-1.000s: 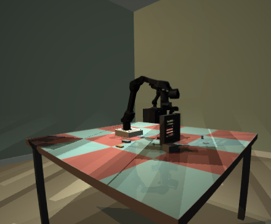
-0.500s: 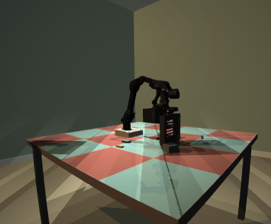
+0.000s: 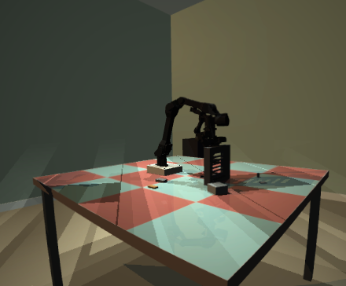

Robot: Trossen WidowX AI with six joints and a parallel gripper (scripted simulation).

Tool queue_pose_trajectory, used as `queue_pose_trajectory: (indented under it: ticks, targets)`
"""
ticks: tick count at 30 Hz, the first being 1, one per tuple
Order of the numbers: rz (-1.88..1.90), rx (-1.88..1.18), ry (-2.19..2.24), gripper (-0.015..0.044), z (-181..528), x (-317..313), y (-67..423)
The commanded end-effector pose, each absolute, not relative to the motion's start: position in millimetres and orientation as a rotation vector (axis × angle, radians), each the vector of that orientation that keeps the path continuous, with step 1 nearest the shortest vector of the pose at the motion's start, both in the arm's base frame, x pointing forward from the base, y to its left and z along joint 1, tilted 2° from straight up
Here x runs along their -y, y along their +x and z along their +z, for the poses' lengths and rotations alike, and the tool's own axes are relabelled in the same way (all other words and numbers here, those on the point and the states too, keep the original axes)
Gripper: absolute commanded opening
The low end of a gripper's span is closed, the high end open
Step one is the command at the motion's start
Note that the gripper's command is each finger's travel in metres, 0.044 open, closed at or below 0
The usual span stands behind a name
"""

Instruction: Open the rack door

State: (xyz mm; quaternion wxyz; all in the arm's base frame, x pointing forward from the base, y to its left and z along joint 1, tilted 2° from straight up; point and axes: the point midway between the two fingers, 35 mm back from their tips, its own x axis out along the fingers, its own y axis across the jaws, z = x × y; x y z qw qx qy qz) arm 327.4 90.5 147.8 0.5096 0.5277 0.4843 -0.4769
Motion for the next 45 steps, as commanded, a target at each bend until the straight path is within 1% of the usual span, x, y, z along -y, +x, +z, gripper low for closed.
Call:
queue_pose_trajectory:
  ticks: [1, 2, 11, 17, 45]
  targets:
    - [-1.157, -1.159, 1.277, 0.0108, 148, -90, 327]
    - [-1.157, -1.159, 1.277, 0.0081, 148, -90, 327]
    - [-1.157, -1.159, 1.277, 0.0021, 148, -90, 327]
    - [-1.135, -1.172, 1.254, 0.0019, 148, -89, 327]
    - [-0.74, -1.366, 0.827, 0.0019, 145, -69, 303]
